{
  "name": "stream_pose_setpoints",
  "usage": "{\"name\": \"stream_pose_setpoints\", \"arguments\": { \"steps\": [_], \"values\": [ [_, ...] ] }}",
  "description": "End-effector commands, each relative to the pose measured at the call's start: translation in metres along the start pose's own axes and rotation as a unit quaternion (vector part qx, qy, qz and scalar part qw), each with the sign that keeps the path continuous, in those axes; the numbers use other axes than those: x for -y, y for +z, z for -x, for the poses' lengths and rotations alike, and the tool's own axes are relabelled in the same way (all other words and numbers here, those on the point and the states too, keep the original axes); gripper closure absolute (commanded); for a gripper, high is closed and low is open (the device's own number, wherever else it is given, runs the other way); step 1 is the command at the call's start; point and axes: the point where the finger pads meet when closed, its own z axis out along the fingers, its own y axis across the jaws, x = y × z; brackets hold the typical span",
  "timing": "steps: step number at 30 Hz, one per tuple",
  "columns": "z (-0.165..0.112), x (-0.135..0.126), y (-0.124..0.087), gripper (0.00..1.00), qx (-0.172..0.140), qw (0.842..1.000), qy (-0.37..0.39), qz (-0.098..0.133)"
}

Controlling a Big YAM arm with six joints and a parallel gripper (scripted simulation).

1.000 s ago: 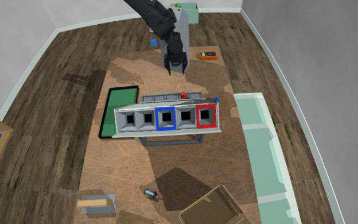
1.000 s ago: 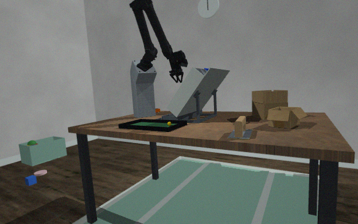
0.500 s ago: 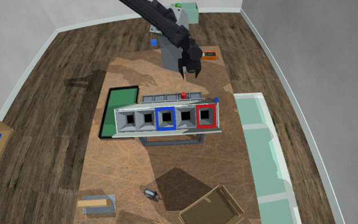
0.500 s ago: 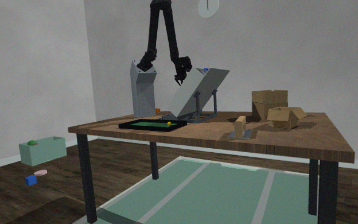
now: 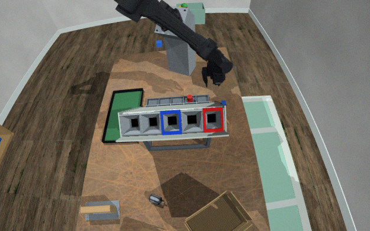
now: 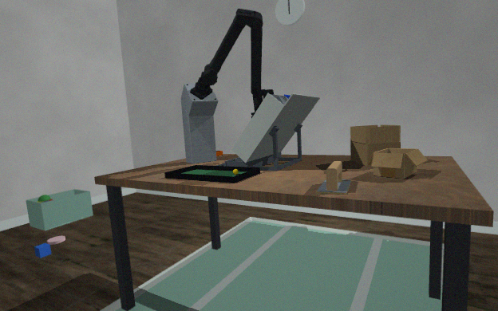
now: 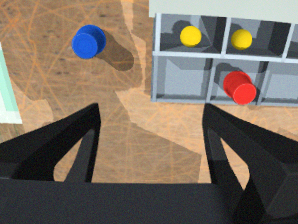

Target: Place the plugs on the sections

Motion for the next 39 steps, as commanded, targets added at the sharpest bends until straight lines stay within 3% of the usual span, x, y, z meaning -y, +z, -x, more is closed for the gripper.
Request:
{"name": "stream_pose_setpoints", "arguments": {
  "steps": [1, 6, 10, 12, 13, 20, 39],
  "values": [
    [-0.005, -0.027, 0.010, 0.37, -0.015, 1.000, 0.009, 0.004],
    [-0.006, -0.046, 0.030, 0.37, -0.033, 0.999, 0.016, -0.004],
    [-0.008, -0.068, 0.032, 0.37, -0.038, 0.999, 0.008, 0.004],
    [-0.008, -0.068, 0.032, 0.37, -0.038, 0.999, 0.008, 0.004],
    [-0.006, -0.058, 0.043, 0.37, -0.045, 0.999, 0.020, -0.009],
    [-0.008, -0.078, 0.042, 0.37, -0.047, 0.999, 0.011, 0.001],
    [-0.009, -0.078, 0.043, 0.37, -0.048, 0.999, 0.012, 0.000]
  ]
}}
